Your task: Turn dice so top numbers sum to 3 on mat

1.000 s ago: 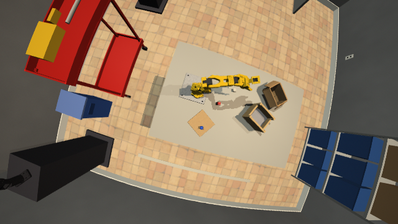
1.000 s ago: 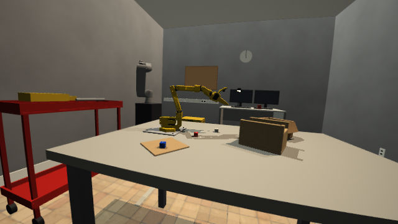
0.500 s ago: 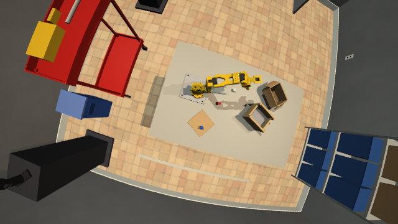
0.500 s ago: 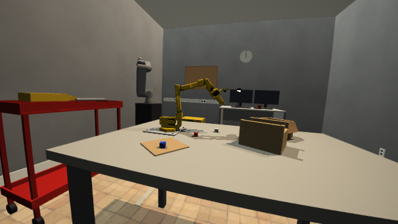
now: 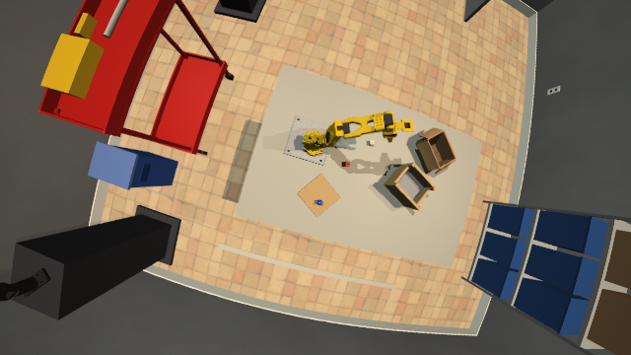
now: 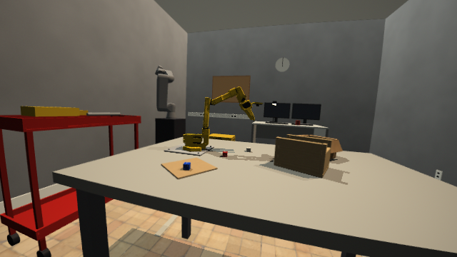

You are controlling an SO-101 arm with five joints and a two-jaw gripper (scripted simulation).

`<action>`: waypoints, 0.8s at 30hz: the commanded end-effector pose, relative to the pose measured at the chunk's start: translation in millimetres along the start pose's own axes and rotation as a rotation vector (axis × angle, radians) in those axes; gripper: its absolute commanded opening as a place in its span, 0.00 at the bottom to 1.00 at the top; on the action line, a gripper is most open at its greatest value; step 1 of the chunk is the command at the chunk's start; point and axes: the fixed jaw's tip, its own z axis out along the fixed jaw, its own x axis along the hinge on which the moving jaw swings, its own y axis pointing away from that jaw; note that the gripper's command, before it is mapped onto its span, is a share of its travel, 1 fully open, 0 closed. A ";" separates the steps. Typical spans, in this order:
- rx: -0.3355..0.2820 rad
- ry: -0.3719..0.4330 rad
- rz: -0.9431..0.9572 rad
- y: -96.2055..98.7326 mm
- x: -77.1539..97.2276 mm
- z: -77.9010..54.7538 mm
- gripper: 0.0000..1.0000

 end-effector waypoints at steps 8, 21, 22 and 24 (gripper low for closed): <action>-0.005 0.029 0.000 2.9 2.3 -1.3 0.28; 0.007 0.217 -0.001 1.9 20.5 37.9 0.28; 0.009 0.248 -0.001 1.7 24.2 43.9 0.28; 0.011 0.279 -0.001 1.5 28.1 49.9 0.28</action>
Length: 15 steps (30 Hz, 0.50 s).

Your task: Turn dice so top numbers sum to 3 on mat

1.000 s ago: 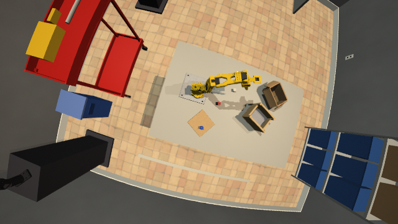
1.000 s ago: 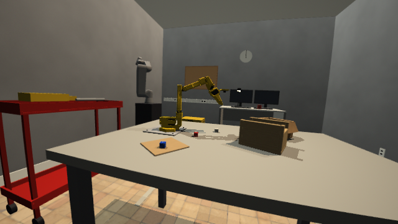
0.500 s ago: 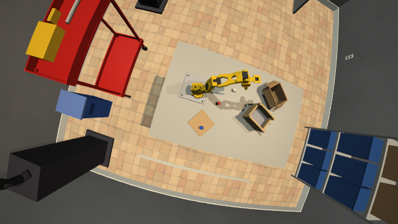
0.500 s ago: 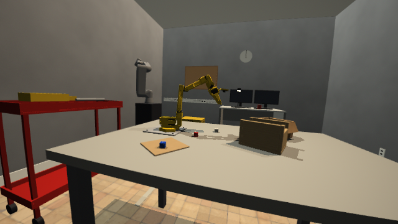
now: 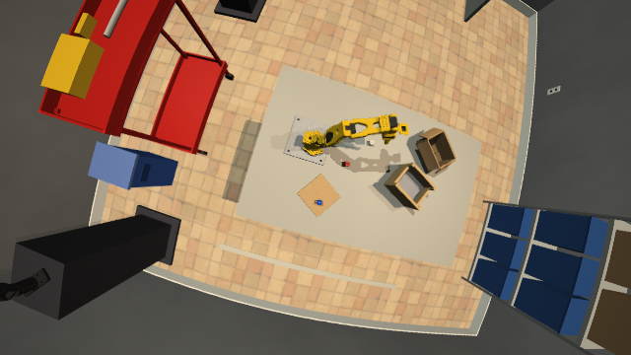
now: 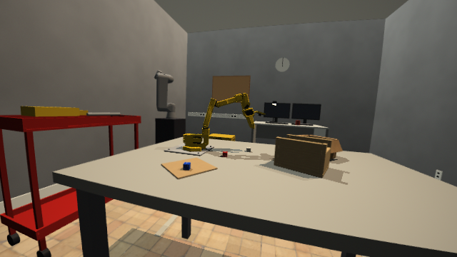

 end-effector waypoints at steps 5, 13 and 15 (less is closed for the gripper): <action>0.008 0.196 -0.002 1.8 18.3 39.7 0.28; 0.017 0.323 -0.002 0.9 34.1 64.1 0.28; 0.017 0.327 -0.002 0.9 34.6 64.9 0.28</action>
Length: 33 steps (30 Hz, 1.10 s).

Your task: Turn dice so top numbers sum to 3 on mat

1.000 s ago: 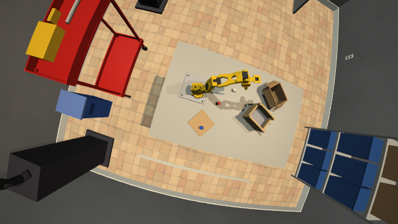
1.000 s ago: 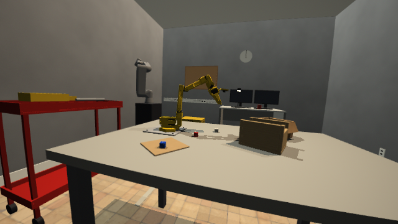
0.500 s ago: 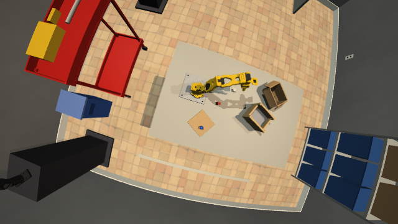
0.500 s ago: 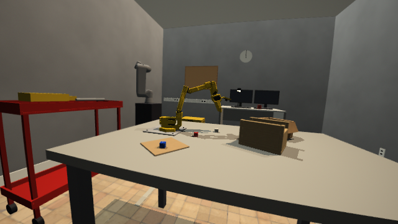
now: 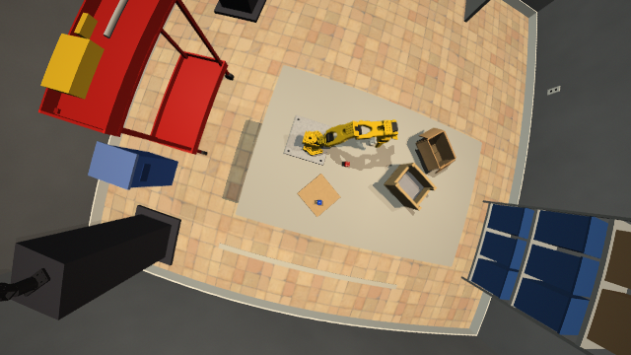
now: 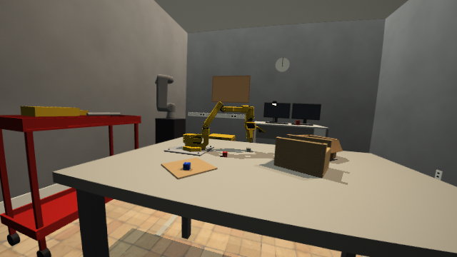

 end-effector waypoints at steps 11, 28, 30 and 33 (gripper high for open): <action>0.001 0.025 0.007 4.5 1.9 1.2 0.28; 0.001 0.025 0.007 4.5 1.7 3.1 0.28; 0.001 0.025 0.007 4.5 1.5 4.7 0.28; 0.001 0.025 0.007 4.5 1.2 8.0 0.28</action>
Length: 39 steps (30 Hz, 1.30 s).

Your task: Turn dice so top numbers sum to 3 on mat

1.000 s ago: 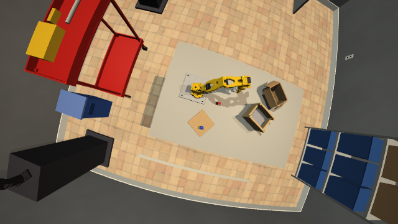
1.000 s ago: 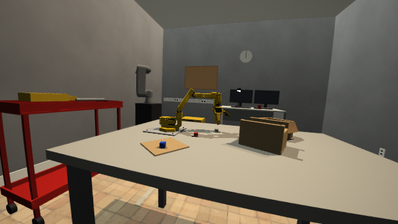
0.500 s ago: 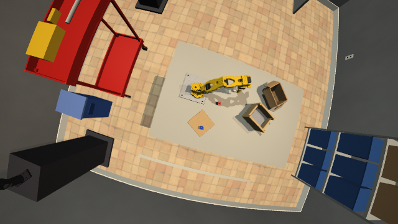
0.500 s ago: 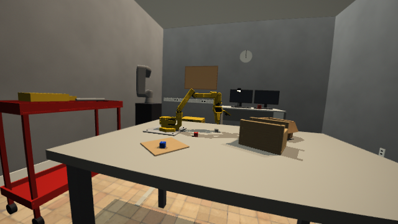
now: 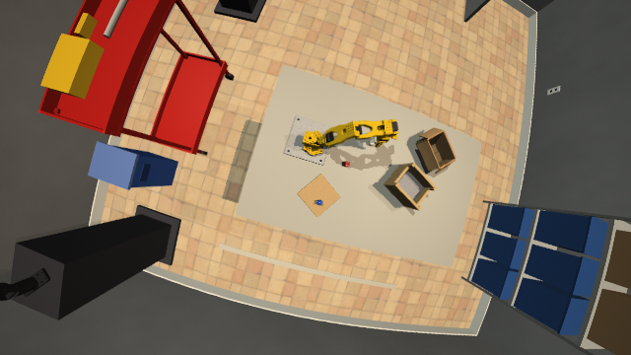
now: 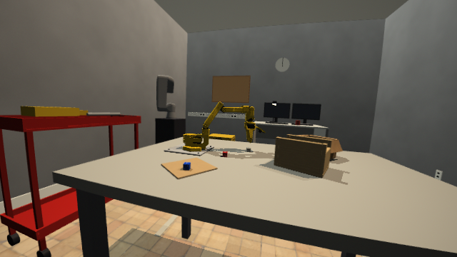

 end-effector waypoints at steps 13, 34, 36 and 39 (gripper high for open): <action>0.000 0.017 -0.002 2.9 0.8 25.8 0.28; 0.000 0.017 -0.002 2.8 2.6 45.4 0.28; 0.000 0.017 -0.002 2.8 2.6 45.4 0.28; 0.000 0.017 -0.002 2.8 2.6 45.4 0.28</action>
